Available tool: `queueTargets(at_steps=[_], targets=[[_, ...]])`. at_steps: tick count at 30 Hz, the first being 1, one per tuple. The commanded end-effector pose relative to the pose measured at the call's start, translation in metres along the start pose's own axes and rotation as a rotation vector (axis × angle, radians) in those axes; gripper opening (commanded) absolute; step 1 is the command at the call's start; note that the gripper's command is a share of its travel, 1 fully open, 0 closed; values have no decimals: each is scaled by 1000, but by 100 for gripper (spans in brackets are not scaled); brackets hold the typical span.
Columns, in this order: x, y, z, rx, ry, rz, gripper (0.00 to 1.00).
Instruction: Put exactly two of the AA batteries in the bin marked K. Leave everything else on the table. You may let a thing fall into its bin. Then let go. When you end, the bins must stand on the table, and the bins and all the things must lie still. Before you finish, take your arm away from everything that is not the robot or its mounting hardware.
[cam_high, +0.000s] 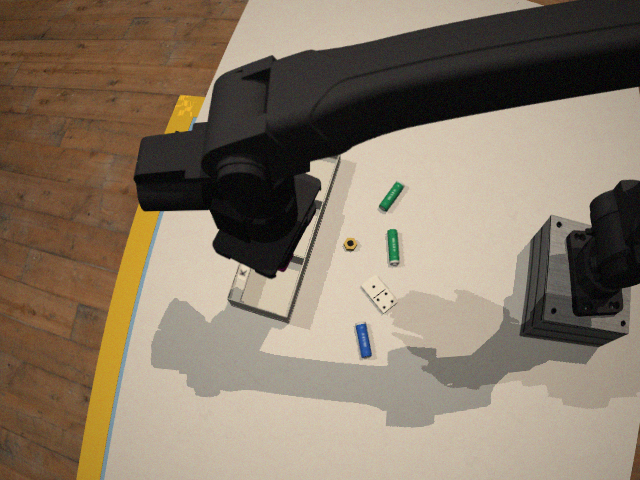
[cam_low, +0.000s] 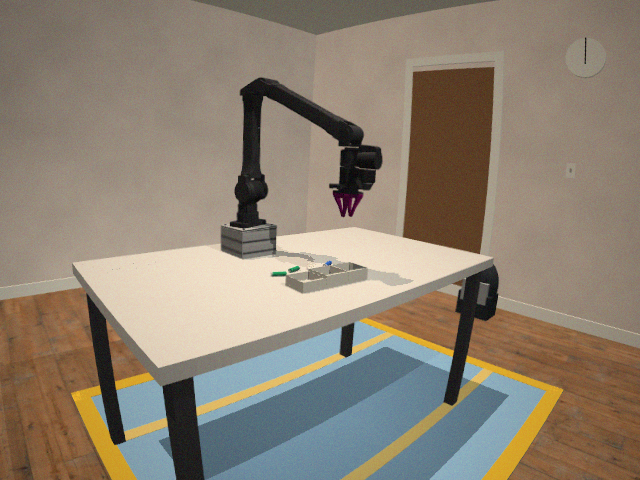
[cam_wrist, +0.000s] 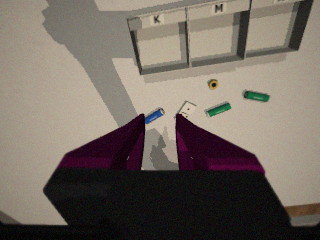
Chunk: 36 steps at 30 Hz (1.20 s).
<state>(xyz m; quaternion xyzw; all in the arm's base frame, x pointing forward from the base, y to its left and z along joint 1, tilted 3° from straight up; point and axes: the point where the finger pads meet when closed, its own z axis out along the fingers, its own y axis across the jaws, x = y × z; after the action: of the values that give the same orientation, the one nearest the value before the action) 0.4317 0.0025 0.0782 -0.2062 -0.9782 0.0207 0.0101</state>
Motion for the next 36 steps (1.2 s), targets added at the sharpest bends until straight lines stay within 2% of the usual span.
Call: queueTargets(at_steps=[1, 4, 6, 9, 19, 21, 23, 28, 34, 36], targets=[[16, 12, 17, -7, -21, 156, 27], [34, 14, 28, -8, -11, 227, 27], [34, 14, 28, -8, -11, 227, 27], [52, 15, 46, 0, 12, 328, 27], [115, 20, 105, 3, 39, 575, 27], [120, 21, 112, 5, 40, 620, 27], [120, 21, 112, 5, 40, 620, 27], [116, 21, 117, 6, 23, 779, 27], [114, 22, 111, -15, -16, 942, 27], [113, 22, 108, -25, -22, 950, 27]])
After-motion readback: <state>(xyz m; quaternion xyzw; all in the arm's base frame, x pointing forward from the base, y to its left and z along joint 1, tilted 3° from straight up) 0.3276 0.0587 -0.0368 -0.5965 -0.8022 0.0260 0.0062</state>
